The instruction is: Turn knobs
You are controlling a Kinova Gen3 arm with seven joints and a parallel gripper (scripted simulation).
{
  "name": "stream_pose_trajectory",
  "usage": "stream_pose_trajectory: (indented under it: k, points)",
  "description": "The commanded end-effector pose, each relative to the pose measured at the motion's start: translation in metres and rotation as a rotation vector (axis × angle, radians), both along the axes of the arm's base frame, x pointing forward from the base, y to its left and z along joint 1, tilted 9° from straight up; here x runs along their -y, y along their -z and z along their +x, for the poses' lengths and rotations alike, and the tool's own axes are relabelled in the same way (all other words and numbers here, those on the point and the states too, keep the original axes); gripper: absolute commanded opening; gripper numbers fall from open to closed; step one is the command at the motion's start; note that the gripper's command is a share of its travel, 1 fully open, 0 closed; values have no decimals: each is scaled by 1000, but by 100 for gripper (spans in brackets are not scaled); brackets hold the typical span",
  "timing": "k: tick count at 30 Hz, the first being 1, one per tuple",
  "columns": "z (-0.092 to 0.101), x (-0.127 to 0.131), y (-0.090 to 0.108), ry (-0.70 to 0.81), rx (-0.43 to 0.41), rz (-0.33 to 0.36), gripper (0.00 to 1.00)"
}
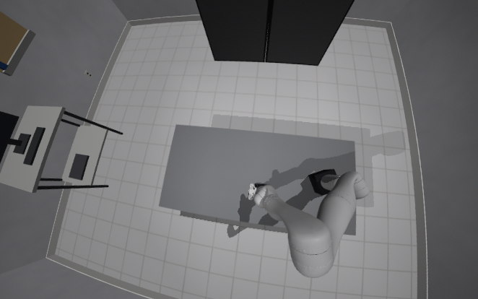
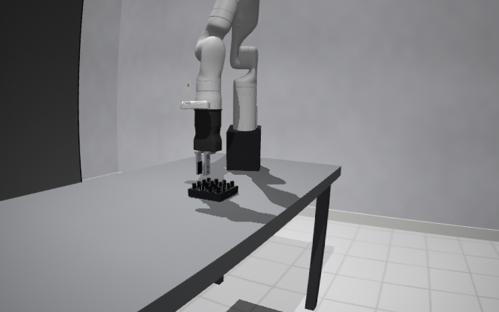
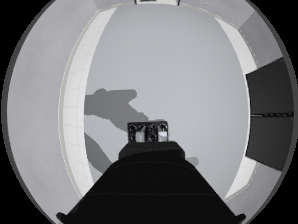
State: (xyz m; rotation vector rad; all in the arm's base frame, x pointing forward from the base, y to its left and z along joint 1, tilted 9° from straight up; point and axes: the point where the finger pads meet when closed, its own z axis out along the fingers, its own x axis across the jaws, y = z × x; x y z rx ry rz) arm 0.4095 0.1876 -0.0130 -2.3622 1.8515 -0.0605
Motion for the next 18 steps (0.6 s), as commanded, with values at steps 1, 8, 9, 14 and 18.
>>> stream_pose_trajectory:
  k: [1,8,9,14,18]
  points:
    - [0,0,0,-14,1,-1,46]
    - [-2,-2,0,-104,-1,-13,46]
    - [-2,-2,0,-104,-1,-13,46]
    - [-4,-3,1,-183,-2,-23,46]
    - [-6,-5,2,-283,-3,-34,46]
